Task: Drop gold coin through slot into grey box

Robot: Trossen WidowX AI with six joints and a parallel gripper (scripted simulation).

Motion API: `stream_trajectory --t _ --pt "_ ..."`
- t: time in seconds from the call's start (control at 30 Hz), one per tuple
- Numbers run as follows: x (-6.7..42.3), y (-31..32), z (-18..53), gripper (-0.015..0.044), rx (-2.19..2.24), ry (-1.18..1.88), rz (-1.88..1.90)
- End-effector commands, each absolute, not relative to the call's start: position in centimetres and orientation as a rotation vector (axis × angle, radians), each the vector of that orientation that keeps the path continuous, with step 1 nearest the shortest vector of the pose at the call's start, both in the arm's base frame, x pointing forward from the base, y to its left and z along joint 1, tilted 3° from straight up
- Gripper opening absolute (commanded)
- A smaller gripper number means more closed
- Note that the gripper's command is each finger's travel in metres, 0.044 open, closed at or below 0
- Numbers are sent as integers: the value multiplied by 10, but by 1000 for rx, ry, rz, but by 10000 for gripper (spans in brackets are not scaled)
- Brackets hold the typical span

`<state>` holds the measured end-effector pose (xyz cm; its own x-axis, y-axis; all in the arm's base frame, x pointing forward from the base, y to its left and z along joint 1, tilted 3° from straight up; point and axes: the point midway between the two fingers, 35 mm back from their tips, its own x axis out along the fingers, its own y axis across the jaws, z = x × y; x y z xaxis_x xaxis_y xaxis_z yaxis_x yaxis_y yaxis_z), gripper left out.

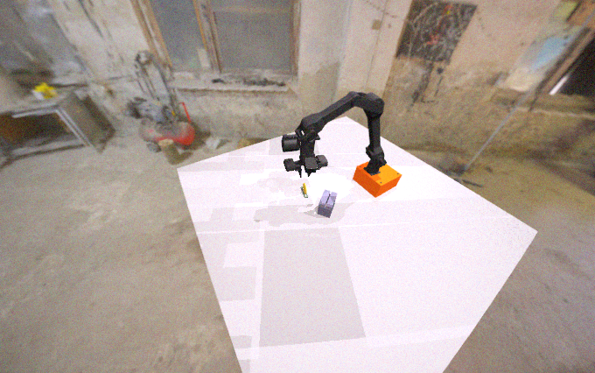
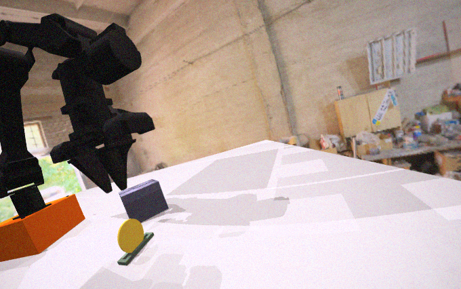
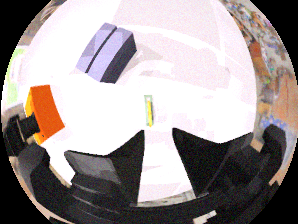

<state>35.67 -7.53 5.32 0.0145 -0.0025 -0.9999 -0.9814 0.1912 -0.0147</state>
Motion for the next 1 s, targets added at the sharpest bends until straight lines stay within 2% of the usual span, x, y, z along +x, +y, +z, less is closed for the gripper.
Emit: stream_trajectory --t 0.0,0.97 --pt "352 -77 32 161 -1070 1300 1071" --pt "352 -77 -17 161 -1070 1300 1071"
